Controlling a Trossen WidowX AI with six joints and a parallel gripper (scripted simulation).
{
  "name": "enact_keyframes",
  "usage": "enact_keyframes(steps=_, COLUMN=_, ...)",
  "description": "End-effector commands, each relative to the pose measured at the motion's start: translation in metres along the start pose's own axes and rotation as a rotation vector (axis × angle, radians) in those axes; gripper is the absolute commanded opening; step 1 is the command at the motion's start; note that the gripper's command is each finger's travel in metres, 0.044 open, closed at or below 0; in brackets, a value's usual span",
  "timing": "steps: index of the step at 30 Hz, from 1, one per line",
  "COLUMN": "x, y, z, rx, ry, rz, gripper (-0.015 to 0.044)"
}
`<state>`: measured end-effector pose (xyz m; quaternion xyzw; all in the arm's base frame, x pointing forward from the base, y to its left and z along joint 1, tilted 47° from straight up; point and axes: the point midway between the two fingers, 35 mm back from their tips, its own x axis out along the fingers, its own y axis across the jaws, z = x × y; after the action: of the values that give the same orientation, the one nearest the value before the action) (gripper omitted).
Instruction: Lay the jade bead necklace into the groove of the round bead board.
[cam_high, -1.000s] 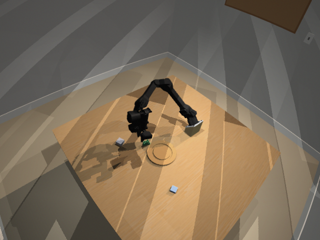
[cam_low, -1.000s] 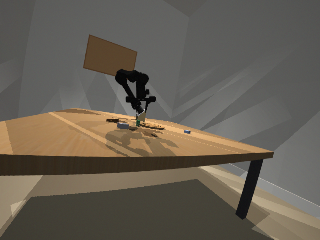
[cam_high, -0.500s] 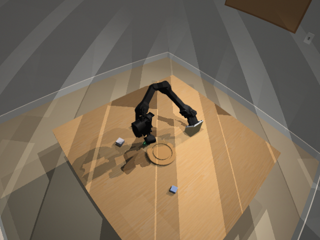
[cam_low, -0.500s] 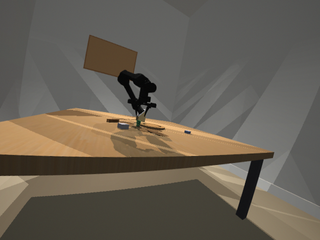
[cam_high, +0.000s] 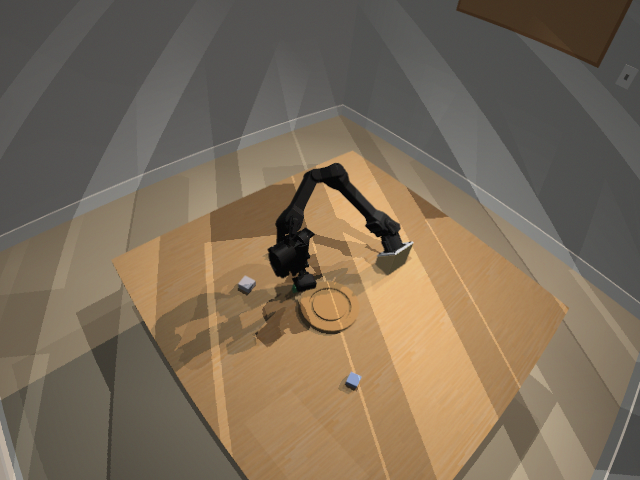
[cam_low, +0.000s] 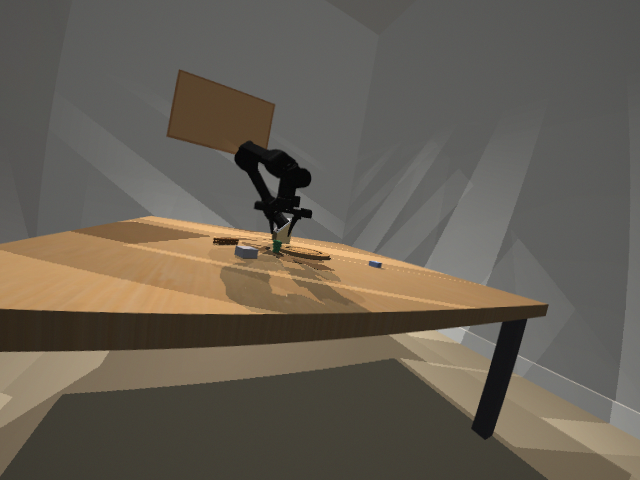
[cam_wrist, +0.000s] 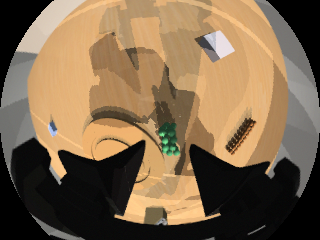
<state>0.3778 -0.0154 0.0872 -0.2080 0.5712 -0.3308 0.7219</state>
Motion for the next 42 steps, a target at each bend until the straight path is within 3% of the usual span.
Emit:
enact_keyframes(steps=1, x=0.009, y=0.000, z=-0.002, rx=-0.012, ry=0.005, rz=-0.007, gripper=0.0250)
enact_keyframes(steps=20, x=0.029, y=-0.001, z=-0.004, rx=-0.017, ry=0.008, rz=-0.015, gripper=0.0250)
enact_keyframes(steps=30, x=0.026, y=-0.001, z=-0.003, rx=-0.007, ry=0.007, rz=-0.008, gripper=0.0000)
enact_keyframes(steps=42, x=0.026, y=-0.001, z=-0.003, rx=-0.007, ry=0.007, rz=-0.008, gripper=0.0000)
